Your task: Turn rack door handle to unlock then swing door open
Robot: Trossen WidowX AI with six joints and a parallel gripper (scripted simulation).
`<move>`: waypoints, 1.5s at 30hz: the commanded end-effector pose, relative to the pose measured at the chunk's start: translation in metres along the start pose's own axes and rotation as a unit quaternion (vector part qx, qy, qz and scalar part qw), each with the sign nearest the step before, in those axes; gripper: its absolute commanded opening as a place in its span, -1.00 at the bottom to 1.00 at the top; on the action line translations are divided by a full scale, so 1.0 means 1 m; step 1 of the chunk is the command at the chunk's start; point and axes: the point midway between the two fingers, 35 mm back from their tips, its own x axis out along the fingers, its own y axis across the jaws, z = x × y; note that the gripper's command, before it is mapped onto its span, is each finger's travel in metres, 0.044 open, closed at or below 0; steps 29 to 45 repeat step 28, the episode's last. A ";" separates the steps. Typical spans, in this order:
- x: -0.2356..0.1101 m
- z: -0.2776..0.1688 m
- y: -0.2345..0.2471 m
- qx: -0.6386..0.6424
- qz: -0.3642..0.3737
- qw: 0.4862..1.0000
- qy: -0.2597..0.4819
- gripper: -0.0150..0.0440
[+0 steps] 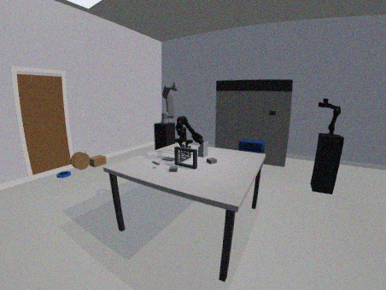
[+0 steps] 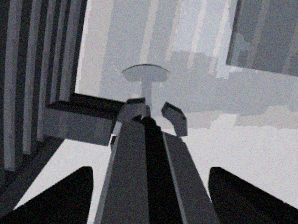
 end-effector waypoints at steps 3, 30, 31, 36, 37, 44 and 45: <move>-0.005 0.001 0.000 -0.002 0.000 1.000 -0.001 0.48; -0.043 0.003 0.001 -0.001 0.003 1.000 -0.001 0.48; -0.043 0.003 0.001 -0.001 0.003 1.000 -0.001 0.48; -0.043 0.003 0.001 -0.001 0.003 1.000 -0.001 0.48; -0.043 0.003 0.001 -0.001 0.003 1.000 -0.001 0.48; -0.043 0.003 0.001 -0.001 0.003 1.000 -0.001 0.48; -0.043 0.003 0.001 -0.001 0.003 1.000 -0.001 0.48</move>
